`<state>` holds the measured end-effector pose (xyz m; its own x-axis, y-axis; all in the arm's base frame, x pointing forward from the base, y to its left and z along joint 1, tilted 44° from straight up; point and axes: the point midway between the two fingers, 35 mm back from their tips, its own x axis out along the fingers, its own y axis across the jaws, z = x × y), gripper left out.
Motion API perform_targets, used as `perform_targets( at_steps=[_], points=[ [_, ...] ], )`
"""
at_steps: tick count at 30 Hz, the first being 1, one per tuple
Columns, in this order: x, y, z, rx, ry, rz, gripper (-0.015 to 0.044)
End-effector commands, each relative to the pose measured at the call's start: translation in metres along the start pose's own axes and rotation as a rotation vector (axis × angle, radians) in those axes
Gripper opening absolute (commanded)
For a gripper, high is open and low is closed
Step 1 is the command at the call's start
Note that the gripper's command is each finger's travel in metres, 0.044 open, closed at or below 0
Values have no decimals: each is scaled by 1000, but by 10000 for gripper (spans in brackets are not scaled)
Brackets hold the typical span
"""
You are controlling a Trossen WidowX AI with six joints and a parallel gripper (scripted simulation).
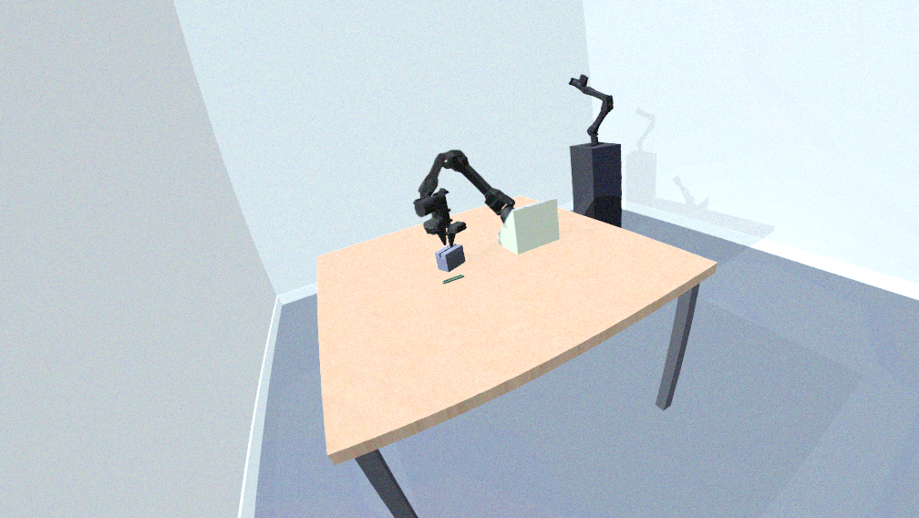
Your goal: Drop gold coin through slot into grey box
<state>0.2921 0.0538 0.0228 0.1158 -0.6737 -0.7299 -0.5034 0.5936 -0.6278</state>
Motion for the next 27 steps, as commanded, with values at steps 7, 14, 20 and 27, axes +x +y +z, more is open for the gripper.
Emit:
perform_targets(
  at_steps=[7, 14, 20, 27],
  points=[
    [-15, 0, 0, 0, 0, 1, 292],
    [-57, 0, -4, -5, 7, -4, 440],
    [-60, 0, -4, -5, 7, -5, 440],
    [-60, 0, -4, -5, 7, -5, 440]
  ],
)
